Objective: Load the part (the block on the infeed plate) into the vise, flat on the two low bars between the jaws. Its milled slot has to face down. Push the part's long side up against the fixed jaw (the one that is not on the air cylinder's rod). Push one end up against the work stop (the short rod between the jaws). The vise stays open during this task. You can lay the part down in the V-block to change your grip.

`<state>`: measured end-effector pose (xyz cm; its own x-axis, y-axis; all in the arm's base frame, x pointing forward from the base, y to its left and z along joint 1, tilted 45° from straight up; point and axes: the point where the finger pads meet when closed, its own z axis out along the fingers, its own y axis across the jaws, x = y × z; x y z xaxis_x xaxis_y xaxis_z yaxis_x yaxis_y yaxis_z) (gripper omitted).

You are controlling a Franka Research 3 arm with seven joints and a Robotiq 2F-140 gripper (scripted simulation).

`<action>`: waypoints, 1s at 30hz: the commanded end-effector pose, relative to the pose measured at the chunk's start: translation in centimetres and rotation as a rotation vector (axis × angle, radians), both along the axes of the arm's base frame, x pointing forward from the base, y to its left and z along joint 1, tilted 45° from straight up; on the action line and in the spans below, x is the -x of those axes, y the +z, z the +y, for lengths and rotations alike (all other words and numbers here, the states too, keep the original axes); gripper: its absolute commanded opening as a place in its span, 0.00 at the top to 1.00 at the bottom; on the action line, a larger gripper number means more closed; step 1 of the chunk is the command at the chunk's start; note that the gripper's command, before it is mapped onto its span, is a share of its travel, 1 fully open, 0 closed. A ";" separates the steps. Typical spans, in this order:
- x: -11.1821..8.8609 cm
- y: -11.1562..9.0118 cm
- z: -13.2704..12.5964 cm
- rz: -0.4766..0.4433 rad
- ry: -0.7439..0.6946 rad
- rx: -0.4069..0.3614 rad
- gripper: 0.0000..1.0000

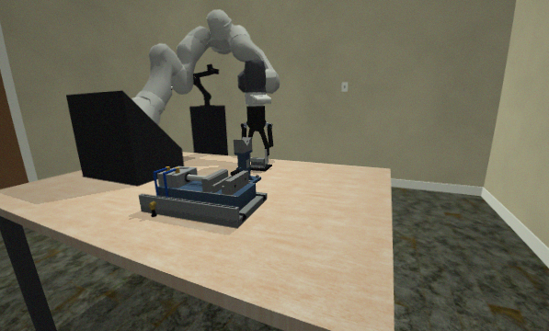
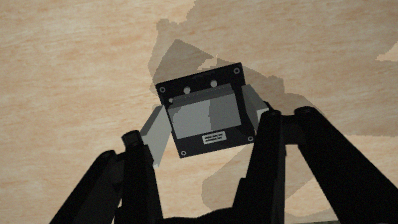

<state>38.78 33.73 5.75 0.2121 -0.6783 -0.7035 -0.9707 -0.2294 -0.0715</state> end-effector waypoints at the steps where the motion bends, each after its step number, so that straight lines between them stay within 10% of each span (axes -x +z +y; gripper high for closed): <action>1: 0.0 0.0 0.2 -0.004 0.003 -0.001 0.49; 28: 0.0 0.0 0.2 -0.004 0.003 -0.001 0.49; 29: 0.0 0.0 0.2 -0.004 0.003 -0.001 1.00; 30: 0.0 0.0 0.2 -0.004 0.003 -0.001 1.00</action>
